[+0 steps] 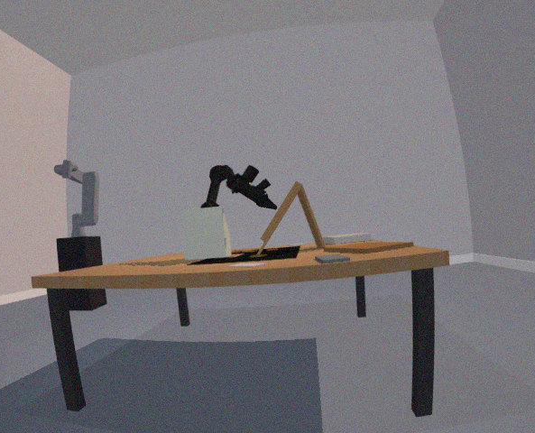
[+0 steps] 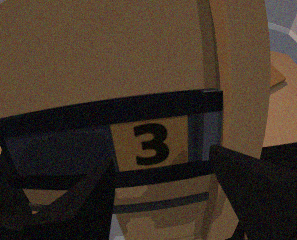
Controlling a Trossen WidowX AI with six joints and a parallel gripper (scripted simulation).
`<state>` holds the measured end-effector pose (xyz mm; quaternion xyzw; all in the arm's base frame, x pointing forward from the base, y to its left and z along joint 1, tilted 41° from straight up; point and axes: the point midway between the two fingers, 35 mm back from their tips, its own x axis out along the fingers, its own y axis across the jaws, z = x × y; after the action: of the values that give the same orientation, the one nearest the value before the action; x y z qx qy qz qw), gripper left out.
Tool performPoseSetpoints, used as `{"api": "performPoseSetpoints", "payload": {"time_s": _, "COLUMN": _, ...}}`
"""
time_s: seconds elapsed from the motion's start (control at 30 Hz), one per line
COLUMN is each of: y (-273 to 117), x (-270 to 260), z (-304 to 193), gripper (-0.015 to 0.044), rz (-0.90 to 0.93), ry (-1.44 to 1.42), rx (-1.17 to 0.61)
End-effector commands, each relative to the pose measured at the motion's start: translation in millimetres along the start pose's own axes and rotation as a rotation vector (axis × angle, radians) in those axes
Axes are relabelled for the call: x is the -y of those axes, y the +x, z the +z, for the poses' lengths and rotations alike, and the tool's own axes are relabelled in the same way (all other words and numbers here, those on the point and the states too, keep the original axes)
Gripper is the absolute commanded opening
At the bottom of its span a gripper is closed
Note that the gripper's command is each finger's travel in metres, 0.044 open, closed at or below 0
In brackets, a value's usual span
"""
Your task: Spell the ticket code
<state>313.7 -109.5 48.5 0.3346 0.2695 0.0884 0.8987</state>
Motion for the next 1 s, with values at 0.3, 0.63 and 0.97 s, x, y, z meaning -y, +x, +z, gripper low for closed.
{"api": "performPoseSetpoints", "payload": {"time_s": 0.3, "y": -10, "x": 0, "z": 0, "gripper": 0.0295, "rz": 0.005, "ry": -0.007, "rx": -0.001}}
{"api": "performPoseSetpoints", "payload": {"time_s": 0.63, "y": -16, "x": -1, "z": 1, "gripper": 0.0295, "rz": 0.005, "ry": -0.007, "rx": -0.001}}
{"api": "performPoseSetpoints", "payload": {"time_s": 0.97, "y": -17, "x": -1, "z": 1, "gripper": 0.0216, "rz": 0.0, "ry": 0.0, "rx": -0.001}}
